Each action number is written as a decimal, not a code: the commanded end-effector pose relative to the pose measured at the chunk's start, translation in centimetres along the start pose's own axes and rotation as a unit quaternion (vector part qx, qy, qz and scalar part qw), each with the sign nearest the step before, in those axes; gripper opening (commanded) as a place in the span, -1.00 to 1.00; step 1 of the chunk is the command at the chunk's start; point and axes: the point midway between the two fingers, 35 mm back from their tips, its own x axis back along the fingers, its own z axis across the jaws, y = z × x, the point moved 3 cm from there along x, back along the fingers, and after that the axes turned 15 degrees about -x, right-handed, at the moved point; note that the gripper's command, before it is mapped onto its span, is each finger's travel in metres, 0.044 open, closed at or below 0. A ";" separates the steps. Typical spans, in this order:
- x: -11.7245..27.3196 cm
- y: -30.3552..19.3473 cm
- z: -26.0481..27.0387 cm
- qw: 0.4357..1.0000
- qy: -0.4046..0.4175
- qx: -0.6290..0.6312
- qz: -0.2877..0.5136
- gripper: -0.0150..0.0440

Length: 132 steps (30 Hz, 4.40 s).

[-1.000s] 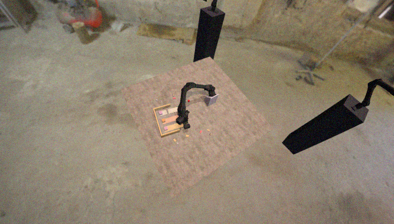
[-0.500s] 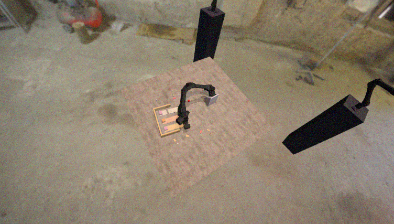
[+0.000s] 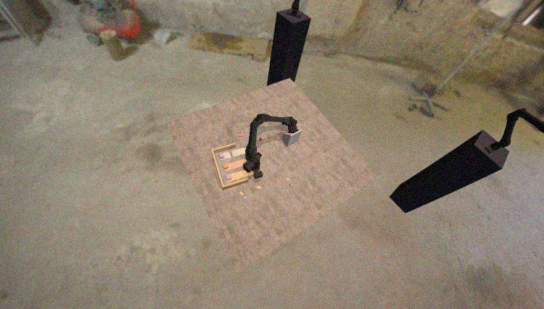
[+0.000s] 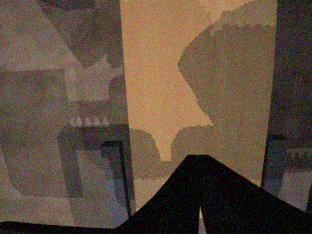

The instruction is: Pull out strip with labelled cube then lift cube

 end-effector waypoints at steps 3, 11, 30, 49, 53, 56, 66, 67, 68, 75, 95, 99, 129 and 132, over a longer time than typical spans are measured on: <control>-0.2 -0.1 0.0 1.000 -0.002 0.003 0.000 -0.49; -0.2 -0.1 0.0 1.000 -0.002 0.003 0.000 -0.49; -0.4 -0.1 0.0 1.000 -0.002 0.003 0.000 -0.49; -0.6 0.0 0.0 1.000 -0.002 0.003 0.000 -0.49; -0.6 0.0 0.0 1.000 -0.002 0.003 0.000 -0.49; -0.6 0.0 0.0 1.000 -0.002 0.003 0.000 -0.49; -0.7 -1.4 -0.3 1.000 -0.002 0.004 0.000 -0.49; -0.7 -1.5 -0.3 1.000 -0.002 0.004 0.000 -0.49; -0.7 -1.7 -0.4 1.000 -0.002 0.004 0.000 -0.49; -0.7 -2.8 -0.6 1.000 -0.002 0.004 0.000 -0.49; -0.8 -5.6 -1.5 1.000 -0.002 0.004 0.001 -0.49; -0.9 -6.2 -1.6 1.000 -0.002 0.004 0.001 -0.49; -0.9 -10.4 -2.9 1.000 -0.002 0.005 0.002 -0.49; -0.9 -10.8 -3.0 1.000 -0.002 0.005 0.002 -0.49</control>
